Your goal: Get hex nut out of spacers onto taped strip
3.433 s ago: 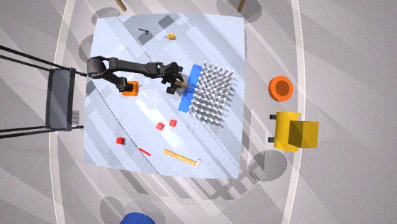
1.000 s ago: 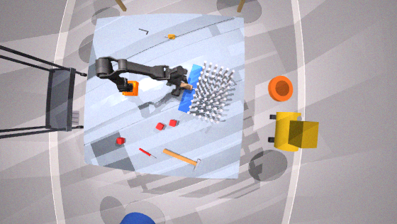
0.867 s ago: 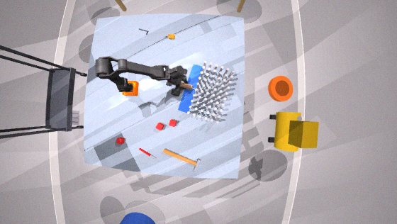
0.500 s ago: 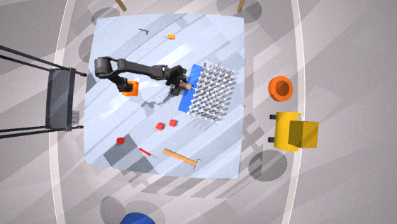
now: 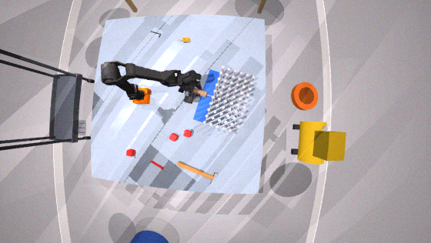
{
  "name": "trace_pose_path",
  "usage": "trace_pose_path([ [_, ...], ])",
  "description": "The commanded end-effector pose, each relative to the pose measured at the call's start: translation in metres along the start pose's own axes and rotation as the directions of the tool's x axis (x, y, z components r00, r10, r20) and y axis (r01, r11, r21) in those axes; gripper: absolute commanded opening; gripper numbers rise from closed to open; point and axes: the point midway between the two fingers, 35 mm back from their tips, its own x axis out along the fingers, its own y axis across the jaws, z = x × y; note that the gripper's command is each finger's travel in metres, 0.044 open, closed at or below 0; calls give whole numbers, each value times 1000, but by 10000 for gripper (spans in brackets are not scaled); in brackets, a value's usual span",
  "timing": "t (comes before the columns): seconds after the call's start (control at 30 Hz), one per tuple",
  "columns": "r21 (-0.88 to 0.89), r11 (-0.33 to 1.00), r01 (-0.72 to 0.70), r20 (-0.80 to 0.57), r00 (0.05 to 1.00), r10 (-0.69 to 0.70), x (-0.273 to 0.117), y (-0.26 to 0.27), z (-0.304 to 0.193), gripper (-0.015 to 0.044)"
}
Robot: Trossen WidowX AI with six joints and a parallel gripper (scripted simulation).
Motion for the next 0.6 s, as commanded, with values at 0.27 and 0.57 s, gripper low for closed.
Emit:
trace_pose_path([
  [0.27, 6, 1000, -2, -1, 1000, 2, -5, 1, 7, 0],
  [0.57, 5, 1000, -2, -1, 1000, 2, -8, 1, 12, 0],
])
